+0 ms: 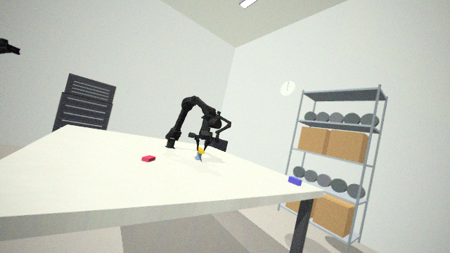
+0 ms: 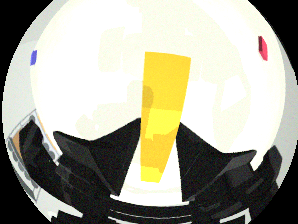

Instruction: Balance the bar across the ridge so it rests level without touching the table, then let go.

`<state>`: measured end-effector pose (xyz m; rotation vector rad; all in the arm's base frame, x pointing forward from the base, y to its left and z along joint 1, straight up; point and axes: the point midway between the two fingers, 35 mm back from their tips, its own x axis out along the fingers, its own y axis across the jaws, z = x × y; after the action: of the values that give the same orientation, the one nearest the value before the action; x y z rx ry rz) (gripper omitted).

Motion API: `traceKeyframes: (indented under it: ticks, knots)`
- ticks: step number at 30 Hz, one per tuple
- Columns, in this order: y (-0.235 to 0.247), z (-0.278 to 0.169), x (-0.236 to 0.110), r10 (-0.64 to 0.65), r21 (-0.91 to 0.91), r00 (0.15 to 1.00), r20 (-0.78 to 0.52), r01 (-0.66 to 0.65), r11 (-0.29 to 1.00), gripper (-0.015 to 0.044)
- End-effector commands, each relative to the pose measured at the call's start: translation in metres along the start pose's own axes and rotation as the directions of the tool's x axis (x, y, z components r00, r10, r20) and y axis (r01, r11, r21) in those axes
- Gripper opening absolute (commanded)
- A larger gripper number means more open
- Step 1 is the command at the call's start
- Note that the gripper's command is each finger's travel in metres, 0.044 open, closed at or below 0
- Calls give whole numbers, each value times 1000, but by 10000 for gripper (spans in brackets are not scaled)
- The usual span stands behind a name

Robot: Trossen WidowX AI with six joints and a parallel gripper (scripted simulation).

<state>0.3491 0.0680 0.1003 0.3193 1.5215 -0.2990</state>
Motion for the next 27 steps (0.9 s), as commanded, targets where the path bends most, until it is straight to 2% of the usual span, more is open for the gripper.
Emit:
traceKeyframes:
  ticks: [1,27]
  knots:
    - [0,0,0,0,0,1000,0,0,1000,168]
    - [0,0,0,0,0,1000,0,0,1000,185]
